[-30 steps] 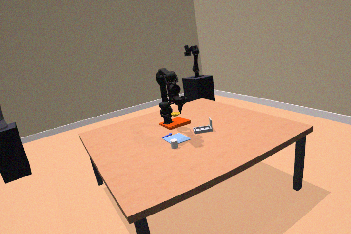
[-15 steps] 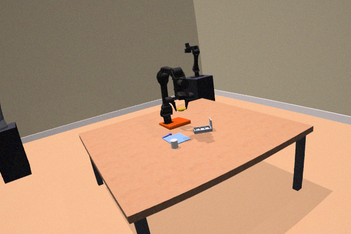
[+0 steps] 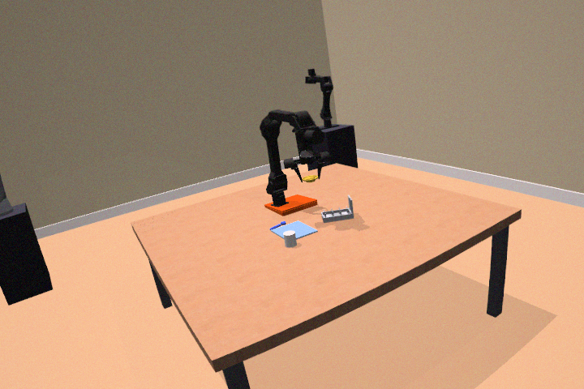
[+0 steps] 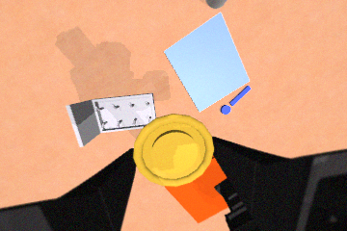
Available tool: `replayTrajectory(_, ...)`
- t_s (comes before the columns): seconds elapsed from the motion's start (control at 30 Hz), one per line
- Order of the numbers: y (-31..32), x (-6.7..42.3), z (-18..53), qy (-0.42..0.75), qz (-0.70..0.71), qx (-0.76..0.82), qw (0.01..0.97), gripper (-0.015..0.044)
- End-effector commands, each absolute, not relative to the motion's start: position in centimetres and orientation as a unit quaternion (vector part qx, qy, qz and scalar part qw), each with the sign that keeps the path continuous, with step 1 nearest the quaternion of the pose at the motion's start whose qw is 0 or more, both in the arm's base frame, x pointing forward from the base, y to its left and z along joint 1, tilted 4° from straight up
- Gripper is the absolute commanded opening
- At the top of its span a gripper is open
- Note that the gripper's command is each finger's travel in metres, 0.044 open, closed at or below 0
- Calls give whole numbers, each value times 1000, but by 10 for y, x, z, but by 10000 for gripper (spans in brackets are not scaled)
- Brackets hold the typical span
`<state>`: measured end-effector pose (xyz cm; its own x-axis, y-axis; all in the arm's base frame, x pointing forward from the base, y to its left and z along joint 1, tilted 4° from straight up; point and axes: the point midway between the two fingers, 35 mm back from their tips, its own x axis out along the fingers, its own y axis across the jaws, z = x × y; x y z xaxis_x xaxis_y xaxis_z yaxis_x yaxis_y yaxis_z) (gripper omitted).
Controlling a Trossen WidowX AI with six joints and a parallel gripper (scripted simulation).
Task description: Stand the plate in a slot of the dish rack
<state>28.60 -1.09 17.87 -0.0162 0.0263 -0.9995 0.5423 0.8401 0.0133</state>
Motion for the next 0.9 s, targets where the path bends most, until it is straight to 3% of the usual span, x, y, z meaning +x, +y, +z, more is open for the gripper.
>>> replayTrajectory(0.0, -8, 297, 165, 681, -165, 222, 679, 0)
replayTrajectory(0.87, -3, 379, 86, 544, 81, 279, 787, 0)
